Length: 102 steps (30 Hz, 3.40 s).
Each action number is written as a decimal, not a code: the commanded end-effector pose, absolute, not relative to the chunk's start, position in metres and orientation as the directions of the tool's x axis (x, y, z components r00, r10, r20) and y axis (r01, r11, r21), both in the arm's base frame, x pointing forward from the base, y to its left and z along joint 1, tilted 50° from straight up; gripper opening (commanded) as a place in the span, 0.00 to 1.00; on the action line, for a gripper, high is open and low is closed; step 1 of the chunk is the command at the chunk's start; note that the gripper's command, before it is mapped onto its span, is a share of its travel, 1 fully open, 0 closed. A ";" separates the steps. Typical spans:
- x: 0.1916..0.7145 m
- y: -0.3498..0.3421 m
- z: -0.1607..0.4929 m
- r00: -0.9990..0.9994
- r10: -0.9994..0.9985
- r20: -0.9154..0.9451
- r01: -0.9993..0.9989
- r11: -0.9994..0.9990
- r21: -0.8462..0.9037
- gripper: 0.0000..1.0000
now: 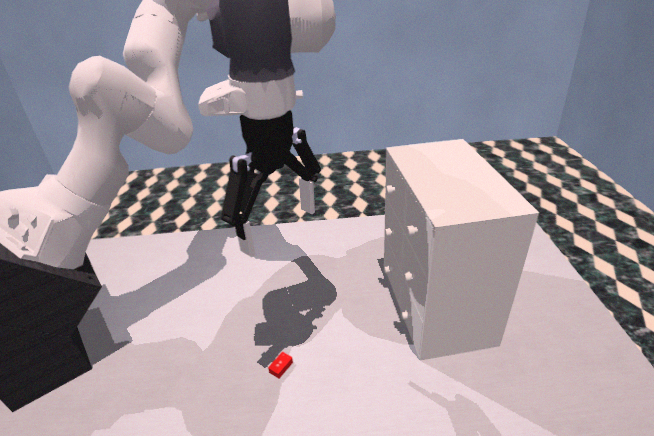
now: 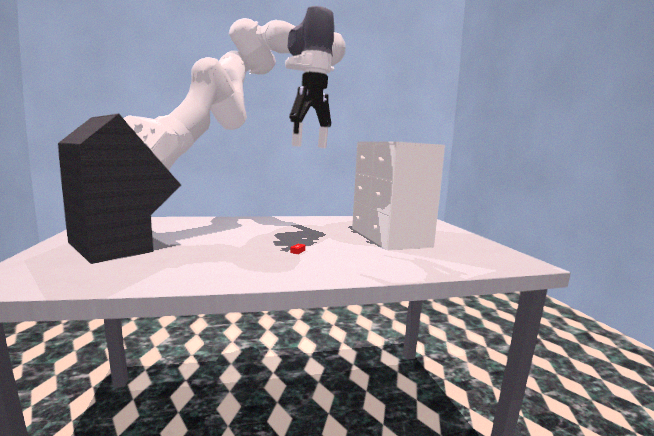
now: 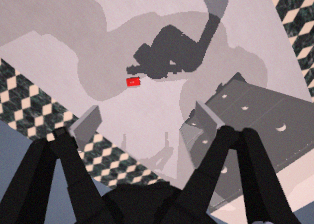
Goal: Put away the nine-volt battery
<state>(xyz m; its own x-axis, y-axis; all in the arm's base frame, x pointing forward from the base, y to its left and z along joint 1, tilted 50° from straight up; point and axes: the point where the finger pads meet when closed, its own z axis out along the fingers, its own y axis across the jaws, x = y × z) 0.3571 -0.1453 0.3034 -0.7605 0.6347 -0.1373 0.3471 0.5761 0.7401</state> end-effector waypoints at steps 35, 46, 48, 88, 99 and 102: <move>0.395 -0.126 0.267 -0.763 0.052 -0.644 -0.288 0.865 0.411 1.00; 0.396 -0.125 0.266 -0.757 0.035 -0.652 -0.303 0.866 0.398 1.00; 0.396 -0.125 0.266 -0.757 0.035 -0.652 -0.303 0.866 0.398 1.00; 0.403 -0.122 0.267 -0.730 0.054 -0.681 -0.307 0.865 0.398 1.00; 0.408 -0.120 0.267 -0.713 0.067 -0.698 -0.308 0.865 0.397 1.00; 0.408 -0.120 0.267 -0.713 0.067 -0.698 -0.308 0.865 0.397 1.00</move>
